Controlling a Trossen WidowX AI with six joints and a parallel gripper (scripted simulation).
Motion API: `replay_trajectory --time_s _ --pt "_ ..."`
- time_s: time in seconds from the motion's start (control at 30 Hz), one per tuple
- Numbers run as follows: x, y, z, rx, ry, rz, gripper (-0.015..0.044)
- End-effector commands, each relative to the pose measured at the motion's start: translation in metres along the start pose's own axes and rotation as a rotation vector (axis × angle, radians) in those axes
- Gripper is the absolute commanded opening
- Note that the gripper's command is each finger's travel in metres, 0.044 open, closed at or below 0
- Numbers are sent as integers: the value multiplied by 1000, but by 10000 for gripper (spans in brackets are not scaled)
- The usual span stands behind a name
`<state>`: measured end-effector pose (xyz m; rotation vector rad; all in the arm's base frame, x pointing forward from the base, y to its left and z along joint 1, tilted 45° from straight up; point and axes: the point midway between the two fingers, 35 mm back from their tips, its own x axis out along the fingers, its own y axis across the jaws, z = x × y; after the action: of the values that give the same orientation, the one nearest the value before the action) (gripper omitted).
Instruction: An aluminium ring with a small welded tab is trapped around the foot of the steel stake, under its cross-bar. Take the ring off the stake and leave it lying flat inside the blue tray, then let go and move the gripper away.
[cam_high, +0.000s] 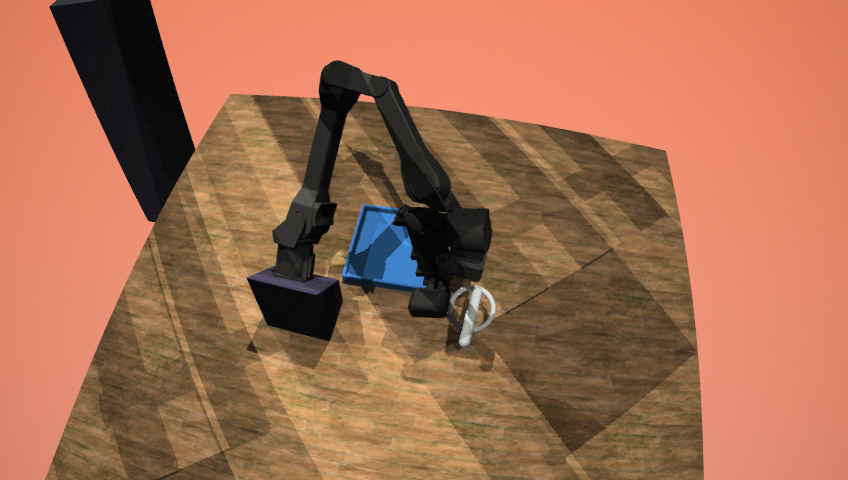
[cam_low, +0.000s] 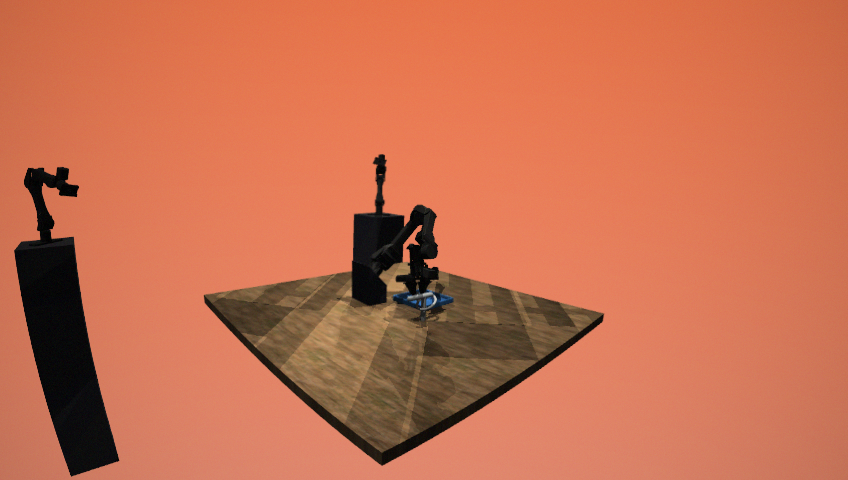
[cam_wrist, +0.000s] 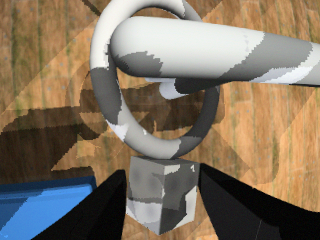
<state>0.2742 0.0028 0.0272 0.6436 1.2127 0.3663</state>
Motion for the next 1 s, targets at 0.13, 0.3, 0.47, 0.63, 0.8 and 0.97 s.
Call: replay_trajectory --time_s 0.13,0.3,0.47,0.63,0.8,0.97 --pt "-5 2 3 -11 -3 -38 0" --pt "-8 1 4 -9 -4 -31 0" --pt "-11 0 5 -7 -5 -21 0" --pt "-12 0 5 -5 -5 -15 0" --pt "-15 -1 6 2 -6 12 0" --pt "-17 -4 6 6 -6 30 0"
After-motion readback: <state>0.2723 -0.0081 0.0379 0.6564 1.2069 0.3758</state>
